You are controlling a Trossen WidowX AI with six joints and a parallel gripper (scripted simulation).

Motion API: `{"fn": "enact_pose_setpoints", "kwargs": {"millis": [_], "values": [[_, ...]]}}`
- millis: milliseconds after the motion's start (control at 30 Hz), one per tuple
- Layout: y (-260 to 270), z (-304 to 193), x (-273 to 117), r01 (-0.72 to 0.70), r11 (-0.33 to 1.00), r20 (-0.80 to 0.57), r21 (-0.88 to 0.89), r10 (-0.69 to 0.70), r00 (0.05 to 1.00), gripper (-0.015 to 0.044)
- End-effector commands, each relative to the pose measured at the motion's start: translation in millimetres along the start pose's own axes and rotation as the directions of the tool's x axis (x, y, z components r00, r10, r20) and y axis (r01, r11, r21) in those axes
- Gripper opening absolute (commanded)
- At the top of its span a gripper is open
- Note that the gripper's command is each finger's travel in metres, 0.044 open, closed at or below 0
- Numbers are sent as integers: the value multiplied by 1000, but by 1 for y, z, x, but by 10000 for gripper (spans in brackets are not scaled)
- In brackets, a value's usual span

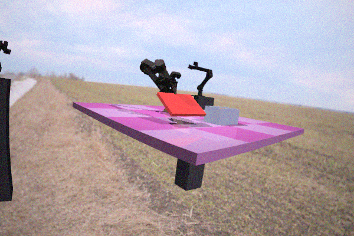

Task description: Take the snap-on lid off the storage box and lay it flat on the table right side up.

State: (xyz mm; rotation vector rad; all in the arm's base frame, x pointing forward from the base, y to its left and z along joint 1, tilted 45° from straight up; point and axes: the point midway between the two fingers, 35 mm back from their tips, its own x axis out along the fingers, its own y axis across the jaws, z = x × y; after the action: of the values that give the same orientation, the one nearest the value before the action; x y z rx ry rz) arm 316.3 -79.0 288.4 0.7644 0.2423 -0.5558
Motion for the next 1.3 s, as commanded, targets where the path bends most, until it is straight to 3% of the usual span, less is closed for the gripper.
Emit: {"fn": "enact_pose_setpoints", "kwargs": {"millis": [0,1267], "values": [[1,0,0,-19,1000,-2,-2,19,1000,0],[-22,0,20,-20,1000,-1,-4,20,1000,0]]}}
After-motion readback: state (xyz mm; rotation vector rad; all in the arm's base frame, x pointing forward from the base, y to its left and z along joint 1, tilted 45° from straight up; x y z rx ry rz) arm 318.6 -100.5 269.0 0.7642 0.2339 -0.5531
